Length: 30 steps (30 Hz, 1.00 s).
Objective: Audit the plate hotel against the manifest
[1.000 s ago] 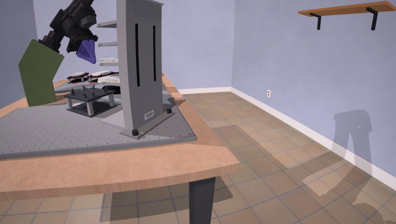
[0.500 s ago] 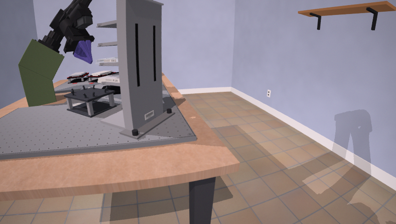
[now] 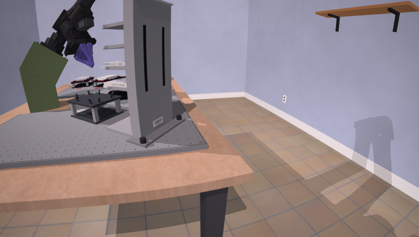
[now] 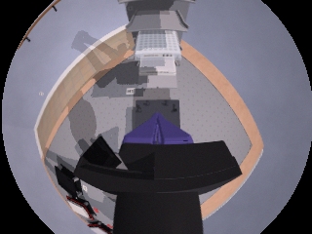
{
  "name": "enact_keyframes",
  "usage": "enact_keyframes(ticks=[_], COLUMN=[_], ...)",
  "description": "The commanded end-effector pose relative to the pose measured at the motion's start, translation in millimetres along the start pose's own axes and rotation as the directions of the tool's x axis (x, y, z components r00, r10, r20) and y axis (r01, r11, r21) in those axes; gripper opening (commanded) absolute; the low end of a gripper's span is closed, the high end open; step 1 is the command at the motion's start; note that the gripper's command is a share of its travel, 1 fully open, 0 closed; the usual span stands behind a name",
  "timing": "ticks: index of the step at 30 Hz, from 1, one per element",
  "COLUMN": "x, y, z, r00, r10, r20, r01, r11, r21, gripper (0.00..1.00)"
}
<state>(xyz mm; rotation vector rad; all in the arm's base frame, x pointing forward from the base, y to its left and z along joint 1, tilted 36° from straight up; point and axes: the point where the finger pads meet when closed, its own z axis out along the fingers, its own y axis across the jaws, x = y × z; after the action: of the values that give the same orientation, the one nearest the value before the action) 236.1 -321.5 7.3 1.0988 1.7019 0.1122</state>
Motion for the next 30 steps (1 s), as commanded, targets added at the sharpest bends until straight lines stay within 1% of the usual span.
enact_keyframes(ticks=[1,3,4,5,30], x=[-17,-26,-27,-20,-20], y=[-3,-4,-4,-1,-1], z=[-13.5,-10.4,-10.1,-7.5,-7.5], r00=[0.999,0.999,0.998,0.999,0.999], r10=[-0.016,-0.027,-0.028,-0.02,-0.02], r20=[0.034,0.048,0.049,0.038,0.038], r01=[0.016,0.026,0.027,0.02,0.02], r11=[1.0,1.0,1.0,1.0,1.0], r21=[0.013,0.009,0.009,0.002,0.002], gripper=[0.0,0.0,0.0,0.0,0.0])
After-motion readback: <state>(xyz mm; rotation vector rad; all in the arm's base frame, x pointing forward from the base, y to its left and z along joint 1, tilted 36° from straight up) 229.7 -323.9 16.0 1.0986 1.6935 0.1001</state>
